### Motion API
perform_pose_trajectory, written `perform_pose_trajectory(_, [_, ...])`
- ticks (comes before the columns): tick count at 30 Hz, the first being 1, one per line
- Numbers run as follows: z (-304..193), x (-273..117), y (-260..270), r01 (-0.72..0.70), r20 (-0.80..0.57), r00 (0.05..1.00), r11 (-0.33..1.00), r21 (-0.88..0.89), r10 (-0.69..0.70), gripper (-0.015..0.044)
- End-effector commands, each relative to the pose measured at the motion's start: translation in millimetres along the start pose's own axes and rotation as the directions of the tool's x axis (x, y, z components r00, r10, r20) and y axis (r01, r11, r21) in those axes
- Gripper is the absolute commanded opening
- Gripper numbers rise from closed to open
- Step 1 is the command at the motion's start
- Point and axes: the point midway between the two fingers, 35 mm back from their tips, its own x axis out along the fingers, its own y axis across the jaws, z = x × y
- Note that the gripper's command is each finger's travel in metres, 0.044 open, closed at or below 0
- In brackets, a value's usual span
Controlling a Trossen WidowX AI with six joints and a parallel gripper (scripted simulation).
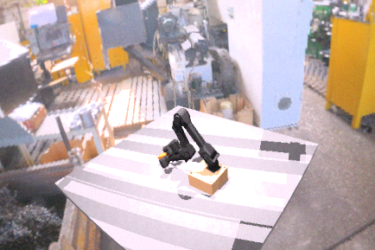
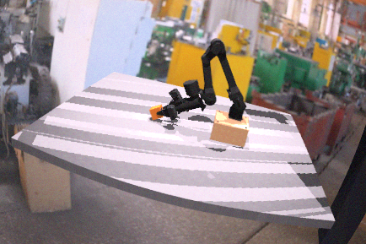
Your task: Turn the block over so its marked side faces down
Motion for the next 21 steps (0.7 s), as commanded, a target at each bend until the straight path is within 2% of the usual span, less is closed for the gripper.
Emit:
perform_pose_trajectory(1, [1.0, -0.1, -0.6, 0.004, 0.006, 1.000, 1.000, -0.006, -0.004, 0.0026])
perform_pose_trajectory(16, [1.0, -0.1, -0.6, 0.004, 0.006, 1.000, 1.000, -0.006, -0.004, 0.0420])
perform_pose_trajectory(17, [1.0, -0.1, -0.6, 0.004, 0.006, 1.000, 1.000, -0.006, -0.004, 0.0440])
perform_pose_trajectory(21, [1.0, -0.1, -0.6, 0.004, 0.006, 1.000, 1.000, -0.006, -0.004, 0.0440])
